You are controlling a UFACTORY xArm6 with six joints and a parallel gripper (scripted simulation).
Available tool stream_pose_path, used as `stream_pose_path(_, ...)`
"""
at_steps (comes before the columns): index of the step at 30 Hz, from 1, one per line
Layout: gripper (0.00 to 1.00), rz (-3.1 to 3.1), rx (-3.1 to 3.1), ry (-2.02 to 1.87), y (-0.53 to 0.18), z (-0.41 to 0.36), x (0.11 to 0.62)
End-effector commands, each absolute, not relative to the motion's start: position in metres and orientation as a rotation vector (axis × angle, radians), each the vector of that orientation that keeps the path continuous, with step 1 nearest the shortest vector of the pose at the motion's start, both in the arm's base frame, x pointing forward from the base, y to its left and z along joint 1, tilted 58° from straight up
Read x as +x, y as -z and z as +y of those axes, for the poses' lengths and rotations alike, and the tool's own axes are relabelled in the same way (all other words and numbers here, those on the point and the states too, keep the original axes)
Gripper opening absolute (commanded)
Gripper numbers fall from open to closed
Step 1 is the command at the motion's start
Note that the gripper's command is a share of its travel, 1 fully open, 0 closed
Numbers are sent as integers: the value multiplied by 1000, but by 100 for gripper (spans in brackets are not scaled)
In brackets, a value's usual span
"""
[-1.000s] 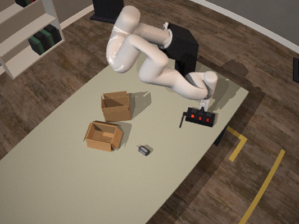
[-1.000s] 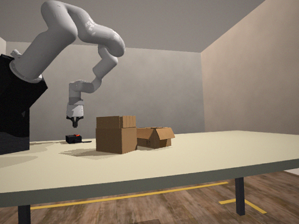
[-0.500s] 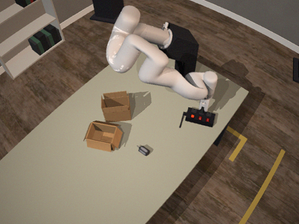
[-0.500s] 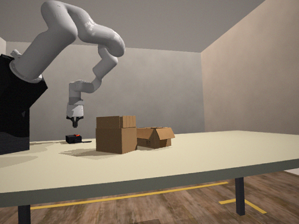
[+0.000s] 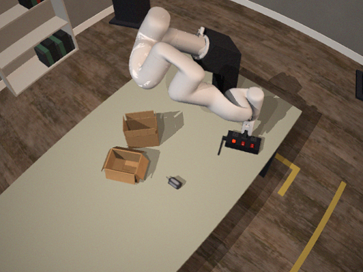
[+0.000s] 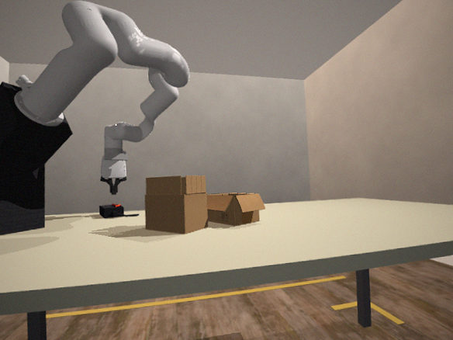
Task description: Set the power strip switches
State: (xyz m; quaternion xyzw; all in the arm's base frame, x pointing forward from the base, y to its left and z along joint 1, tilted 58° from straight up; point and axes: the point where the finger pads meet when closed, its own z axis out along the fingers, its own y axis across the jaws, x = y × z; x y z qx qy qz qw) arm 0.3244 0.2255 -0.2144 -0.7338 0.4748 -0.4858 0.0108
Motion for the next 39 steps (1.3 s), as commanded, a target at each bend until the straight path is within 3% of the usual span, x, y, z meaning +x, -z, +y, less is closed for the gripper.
stream_pose_path(1,0,1480,-2289,1514,215,226,325)
stream_pose_path(39,0,1480,-2289,1514,235,210,353)
